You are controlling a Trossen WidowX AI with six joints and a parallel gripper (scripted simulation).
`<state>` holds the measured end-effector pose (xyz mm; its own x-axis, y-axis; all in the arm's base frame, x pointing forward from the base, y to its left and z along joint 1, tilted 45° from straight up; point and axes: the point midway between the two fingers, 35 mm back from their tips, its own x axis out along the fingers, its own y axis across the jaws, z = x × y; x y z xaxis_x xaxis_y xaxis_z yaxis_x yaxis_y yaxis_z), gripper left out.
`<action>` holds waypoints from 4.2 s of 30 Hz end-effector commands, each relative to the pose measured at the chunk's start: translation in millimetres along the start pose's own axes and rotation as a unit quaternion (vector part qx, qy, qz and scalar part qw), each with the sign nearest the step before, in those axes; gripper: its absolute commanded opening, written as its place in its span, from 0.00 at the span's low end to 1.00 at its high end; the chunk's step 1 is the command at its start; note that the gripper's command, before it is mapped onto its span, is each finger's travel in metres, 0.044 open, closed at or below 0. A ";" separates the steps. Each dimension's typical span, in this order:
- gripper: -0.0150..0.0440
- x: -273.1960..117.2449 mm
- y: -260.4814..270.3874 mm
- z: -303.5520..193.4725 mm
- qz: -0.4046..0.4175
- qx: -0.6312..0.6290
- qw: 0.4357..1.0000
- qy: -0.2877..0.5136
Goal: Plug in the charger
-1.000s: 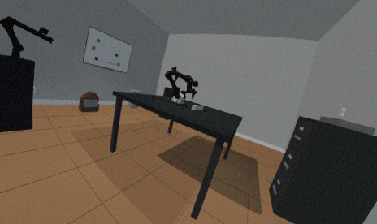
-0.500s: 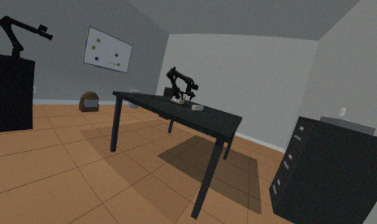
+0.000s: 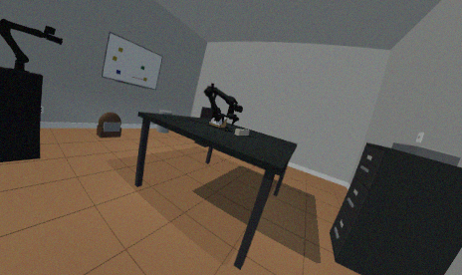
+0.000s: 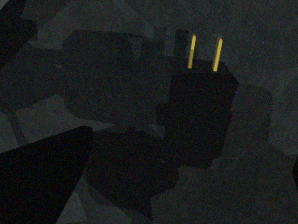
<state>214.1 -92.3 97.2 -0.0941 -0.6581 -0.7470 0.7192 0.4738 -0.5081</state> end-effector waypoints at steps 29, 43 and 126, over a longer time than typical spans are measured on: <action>1.00 49.5 -1.8 3.2 -0.004 -0.001 1.000 -0.001; 0.49 46.2 -0.5 3.7 -0.001 0.001 1.000 -0.001; 0.25 38.6 92.8 -51.9 -0.021 -0.314 0.949 0.001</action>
<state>241.1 -45.0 1.8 -0.1157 -0.6840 -0.7202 0.1799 0.6987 -0.6925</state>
